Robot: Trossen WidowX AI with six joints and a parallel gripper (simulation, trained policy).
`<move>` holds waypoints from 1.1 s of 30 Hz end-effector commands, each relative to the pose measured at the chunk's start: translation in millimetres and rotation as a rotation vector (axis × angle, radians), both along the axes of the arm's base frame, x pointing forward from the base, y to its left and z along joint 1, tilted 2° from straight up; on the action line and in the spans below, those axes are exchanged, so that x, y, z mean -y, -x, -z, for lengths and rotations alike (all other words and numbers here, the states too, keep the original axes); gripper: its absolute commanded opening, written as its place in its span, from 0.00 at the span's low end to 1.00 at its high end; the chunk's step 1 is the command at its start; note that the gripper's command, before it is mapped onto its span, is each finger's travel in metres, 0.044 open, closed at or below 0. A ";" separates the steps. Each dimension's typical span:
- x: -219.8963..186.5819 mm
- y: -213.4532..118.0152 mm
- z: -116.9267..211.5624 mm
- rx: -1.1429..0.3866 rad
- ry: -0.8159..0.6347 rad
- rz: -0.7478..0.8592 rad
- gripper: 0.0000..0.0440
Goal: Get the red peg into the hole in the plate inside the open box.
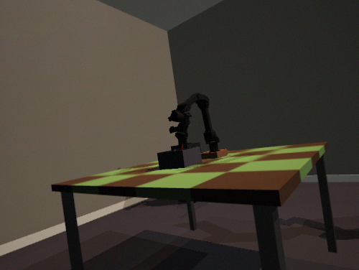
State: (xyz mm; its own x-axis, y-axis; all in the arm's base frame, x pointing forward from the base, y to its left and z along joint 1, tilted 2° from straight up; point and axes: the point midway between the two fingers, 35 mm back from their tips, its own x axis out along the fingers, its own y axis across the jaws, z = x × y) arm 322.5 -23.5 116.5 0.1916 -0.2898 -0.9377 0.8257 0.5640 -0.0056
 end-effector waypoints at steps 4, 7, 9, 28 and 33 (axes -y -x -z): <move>10.7 -9.6 12.4 -0.017 -0.024 -0.050 0.00; 13.9 -11.6 21.5 -0.034 -0.036 -0.077 0.00; 15.0 -12.1 27.5 -0.047 -0.045 -0.098 0.00; 21.6 -44.3 27.9 -0.071 -0.140 -0.192 0.87; 16.6 -60.1 16.5 -0.052 -0.184 -0.214 1.00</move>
